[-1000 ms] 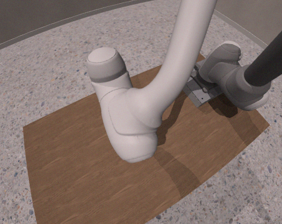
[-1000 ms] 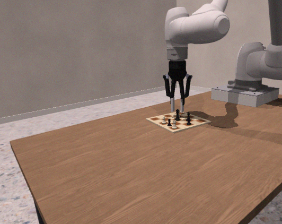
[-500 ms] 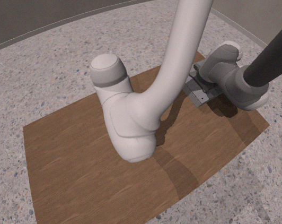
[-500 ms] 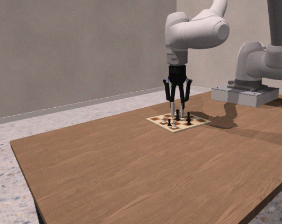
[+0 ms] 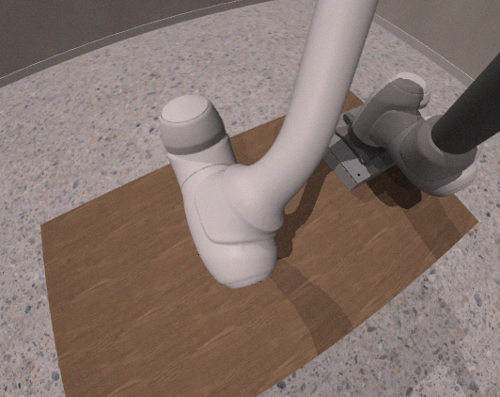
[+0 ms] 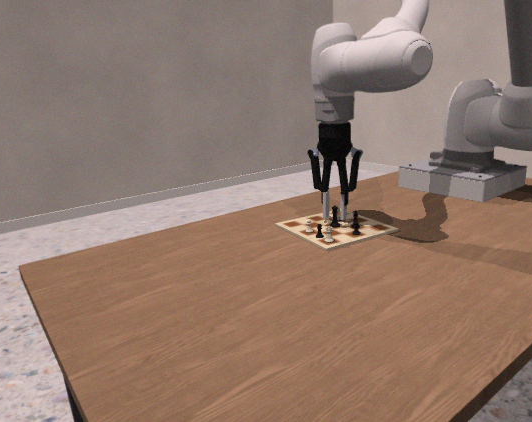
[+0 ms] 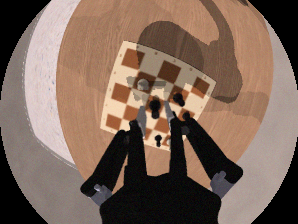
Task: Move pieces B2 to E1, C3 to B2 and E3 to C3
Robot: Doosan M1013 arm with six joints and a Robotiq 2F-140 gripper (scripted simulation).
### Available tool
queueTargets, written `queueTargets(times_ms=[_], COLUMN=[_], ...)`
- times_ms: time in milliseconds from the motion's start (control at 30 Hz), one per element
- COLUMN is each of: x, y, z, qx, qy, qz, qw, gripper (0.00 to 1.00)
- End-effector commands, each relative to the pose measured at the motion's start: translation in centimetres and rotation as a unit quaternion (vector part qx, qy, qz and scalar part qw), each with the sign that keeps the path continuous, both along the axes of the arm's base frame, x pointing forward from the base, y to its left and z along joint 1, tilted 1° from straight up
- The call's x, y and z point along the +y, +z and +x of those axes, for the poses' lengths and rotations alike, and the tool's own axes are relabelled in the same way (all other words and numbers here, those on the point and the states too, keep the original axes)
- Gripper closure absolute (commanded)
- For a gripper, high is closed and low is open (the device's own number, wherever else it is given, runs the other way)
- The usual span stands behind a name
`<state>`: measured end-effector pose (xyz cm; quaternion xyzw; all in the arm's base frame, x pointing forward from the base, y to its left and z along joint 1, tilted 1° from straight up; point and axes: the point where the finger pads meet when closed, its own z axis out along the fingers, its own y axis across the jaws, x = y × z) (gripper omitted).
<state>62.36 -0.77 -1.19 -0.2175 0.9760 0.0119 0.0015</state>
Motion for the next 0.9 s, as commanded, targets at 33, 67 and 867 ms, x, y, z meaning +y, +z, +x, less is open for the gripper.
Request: queueTargets(times_ms=[33, 67, 867], x=[0.00, 0.00, 0.00], y=[0.01, 0.01, 0.01], z=[0.00, 0.00, 0.00], qx=[0.000, 0.000, 0.000], qy=[0.000, 0.000, 0.000], qz=[0.000, 0.000, 0.000], qw=[1.000, 1.000, 1.000], gripper=[0.75, 0.75, 1.00])
